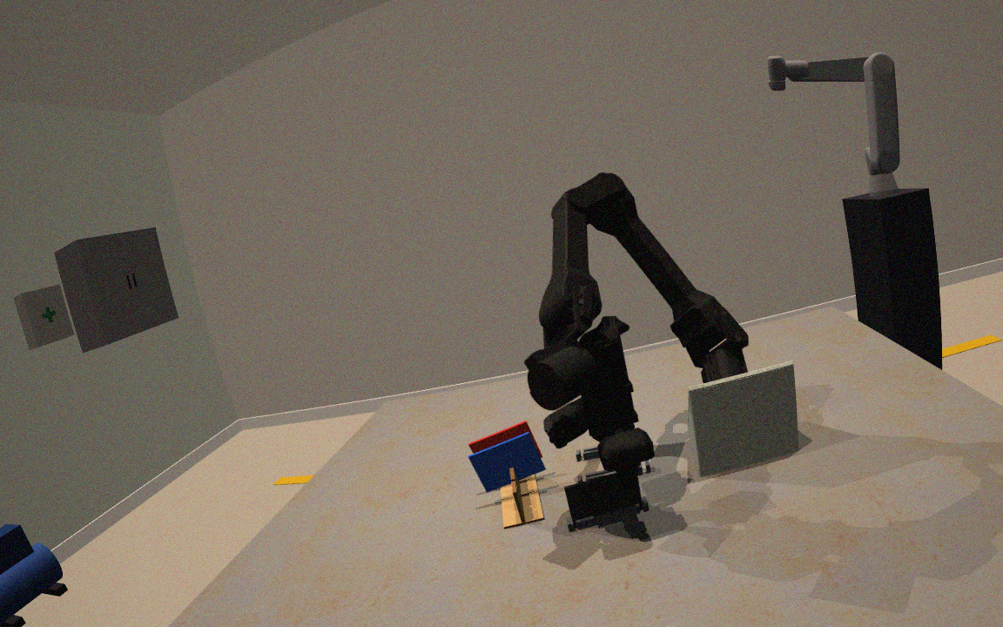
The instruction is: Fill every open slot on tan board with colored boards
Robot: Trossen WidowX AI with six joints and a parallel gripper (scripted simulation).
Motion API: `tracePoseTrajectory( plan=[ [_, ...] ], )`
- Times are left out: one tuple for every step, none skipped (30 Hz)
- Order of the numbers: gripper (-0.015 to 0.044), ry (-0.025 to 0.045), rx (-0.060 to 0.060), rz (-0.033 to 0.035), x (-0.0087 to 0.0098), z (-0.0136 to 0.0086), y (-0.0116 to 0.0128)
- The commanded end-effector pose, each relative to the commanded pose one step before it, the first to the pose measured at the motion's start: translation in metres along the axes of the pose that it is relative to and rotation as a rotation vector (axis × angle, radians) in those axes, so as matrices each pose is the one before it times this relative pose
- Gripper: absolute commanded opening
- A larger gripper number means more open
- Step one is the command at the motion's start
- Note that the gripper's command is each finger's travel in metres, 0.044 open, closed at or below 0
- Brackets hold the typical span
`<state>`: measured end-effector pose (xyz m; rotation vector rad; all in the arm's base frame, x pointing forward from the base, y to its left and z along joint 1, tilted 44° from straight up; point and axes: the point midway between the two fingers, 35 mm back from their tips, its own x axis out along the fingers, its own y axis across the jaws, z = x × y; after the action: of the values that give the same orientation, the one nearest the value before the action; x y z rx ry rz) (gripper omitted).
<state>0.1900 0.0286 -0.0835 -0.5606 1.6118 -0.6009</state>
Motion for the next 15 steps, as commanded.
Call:
tracePoseTrajectory(
  plan=[
    [0.0187, 0.00455, -0.006, -0.0075, 0.00829, -0.0015, -0.00141],
    [0.0187, 0.0, 0.0, -0.00007, 0.0016, -0.00002, -0.00001],
    [0.0187, -0.00001, 0.0, -0.00005, 0.00159, 0.00001, 0.0],
    [0.0187, -0.00001, 0.0, -0.00006, 0.00158, 0.0, 0.0],
    [0.0187, 0.0, 0.0, -0.00007, 0.00158, -0.00001, -0.00001],
    [0.0187, 0.0, 0.0, -0.00008, 0.00158, -0.00002, -0.00001],
    [0.0187, 0.00001, 0.0, -0.00009, 0.00158, -0.00003, -0.00002],
    [0.0187, 0.0, 0.0, -0.00007, 0.00157, -0.00001, -0.00001],
    [0.0187, 0.0, 0.0, -0.00006, 0.00156, 0.0, 0.0],
    [0.0187, 0.0, 0.0, -0.00007, 0.00156, -0.00001, -0.00001],
    [0.0187, 0.0, 0.0, -0.00007, 0.00155, -0.00002, -0.00001],
    [0.0187, -0.00001, 0.0, -0.00005, 0.00154, 0.00002, 0.00001],
    [0.0187, 0.0, 0.0, -0.00006, 0.00153, 0.00001, 0.0],
    [0.0187, 0.0, 0.0, -0.00005, 0.00121, 0.0, 0.0],
    [0.0187, 0.0, 0.0, -0.00003, 0.00072, 0.0, 0.0]
  ],
)
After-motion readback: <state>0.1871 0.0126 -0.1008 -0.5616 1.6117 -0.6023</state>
